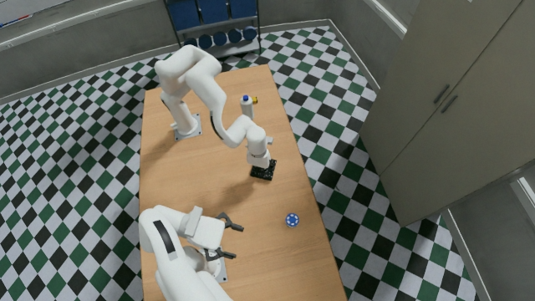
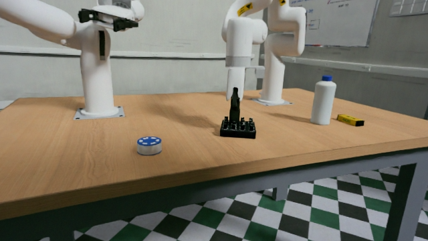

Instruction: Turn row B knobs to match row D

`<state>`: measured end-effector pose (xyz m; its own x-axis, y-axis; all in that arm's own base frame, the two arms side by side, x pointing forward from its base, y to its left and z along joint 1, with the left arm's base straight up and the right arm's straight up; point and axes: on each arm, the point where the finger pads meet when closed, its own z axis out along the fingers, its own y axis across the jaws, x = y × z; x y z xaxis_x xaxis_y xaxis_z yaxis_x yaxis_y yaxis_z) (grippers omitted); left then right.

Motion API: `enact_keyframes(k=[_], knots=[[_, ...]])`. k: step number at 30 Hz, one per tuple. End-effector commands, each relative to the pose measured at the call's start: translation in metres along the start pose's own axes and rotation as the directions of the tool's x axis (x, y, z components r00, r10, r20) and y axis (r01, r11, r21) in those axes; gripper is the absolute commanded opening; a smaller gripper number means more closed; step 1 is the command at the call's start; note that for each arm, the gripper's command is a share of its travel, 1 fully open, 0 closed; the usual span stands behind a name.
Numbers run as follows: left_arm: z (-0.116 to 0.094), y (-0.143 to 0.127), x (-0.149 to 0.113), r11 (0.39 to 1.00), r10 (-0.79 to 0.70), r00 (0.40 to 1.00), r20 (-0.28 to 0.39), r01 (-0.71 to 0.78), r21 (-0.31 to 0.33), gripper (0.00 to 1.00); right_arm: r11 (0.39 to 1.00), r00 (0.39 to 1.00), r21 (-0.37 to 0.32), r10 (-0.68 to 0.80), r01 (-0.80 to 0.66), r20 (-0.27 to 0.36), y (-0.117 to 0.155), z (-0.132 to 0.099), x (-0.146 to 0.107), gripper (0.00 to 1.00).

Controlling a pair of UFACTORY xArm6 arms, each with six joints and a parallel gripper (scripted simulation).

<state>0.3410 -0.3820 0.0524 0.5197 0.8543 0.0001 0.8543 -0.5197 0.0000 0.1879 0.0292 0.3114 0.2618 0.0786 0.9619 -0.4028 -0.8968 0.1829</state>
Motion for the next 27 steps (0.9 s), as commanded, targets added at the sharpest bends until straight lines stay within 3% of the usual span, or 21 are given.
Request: enact_keyframes(k=[1, 6, 7, 27], knots=[[-0.0019, 0.0015, -0.0005, 1.0, 0.002, 1.0, 0.001, -0.002, -0.004, 0.1, 1.0, 1.0, 0.0, 0.001, -0.001, 0.001, 0.0, -0.0003, 0.0005, 1.0], [-0.0019, 0.0015, -0.0005, 1.0, 0.002, 1.0, 0.001, -0.002, -0.004, 0.1, 1.0, 1.0, 0.0, 0.001, -0.001, 0.001, 0.0, -0.0003, 0.0005, 1.0], [-0.0019, 0.0015, -0.0005, 1.0, 0.002, 1.0, 0.001, -0.002, -0.004, 0.21, 1.0, 1.0, 0.0, 0.001, -0.001, 0.001, 0.0, -0.0003, 0.0005, 1.0], [-0.0061, 0.0015, -0.0005, 1.0, 0.002, 1.0, 0.001, -0.002, -0.004, 0.21, 1.0, 1.0, 0.0, 0.001, -0.001, 0.001, 0.0, -0.0003, 0.0005, 1.0]])
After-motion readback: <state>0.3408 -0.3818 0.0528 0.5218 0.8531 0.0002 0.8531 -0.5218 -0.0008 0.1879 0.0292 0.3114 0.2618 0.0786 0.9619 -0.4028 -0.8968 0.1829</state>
